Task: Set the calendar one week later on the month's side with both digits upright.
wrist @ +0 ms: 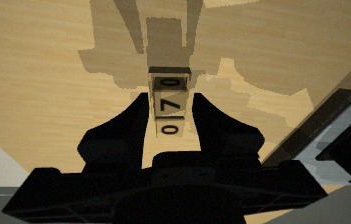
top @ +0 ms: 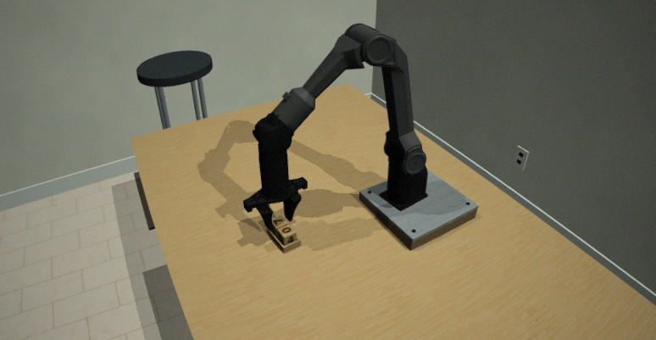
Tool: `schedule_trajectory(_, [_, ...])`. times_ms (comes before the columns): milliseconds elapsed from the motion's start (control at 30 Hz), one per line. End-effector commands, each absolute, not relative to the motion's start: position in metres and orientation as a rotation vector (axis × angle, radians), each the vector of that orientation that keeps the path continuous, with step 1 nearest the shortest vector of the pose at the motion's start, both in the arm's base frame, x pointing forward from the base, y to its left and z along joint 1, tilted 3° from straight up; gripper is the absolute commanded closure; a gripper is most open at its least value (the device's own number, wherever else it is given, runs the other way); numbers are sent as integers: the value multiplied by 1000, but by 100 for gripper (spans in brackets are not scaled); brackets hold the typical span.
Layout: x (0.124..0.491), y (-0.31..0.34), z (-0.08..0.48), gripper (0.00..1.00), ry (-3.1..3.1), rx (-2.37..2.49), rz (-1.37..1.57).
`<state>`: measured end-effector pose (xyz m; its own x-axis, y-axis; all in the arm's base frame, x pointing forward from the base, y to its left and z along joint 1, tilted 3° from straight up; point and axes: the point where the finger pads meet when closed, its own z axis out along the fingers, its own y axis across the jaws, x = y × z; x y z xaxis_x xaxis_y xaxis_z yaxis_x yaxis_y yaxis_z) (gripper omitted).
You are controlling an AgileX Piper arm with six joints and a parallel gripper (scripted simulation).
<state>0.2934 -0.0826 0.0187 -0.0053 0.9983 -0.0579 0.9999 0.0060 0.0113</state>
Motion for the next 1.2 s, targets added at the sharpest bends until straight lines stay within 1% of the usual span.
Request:
schedule_trajectory(0, [295,-82,21,36,2191,2177,-46])
schedule_trajectory(433, [294,-79,85,36,2191,2176,-46])
schedule_trajectory(767, [293,-78,94,36,2193,2179,-49])
schedule_trajectory(800, [293,-78,94,0,2193,2179,-49])
schedule_trajectory(1167, [293,-78,94,0,2193,2179,-49])
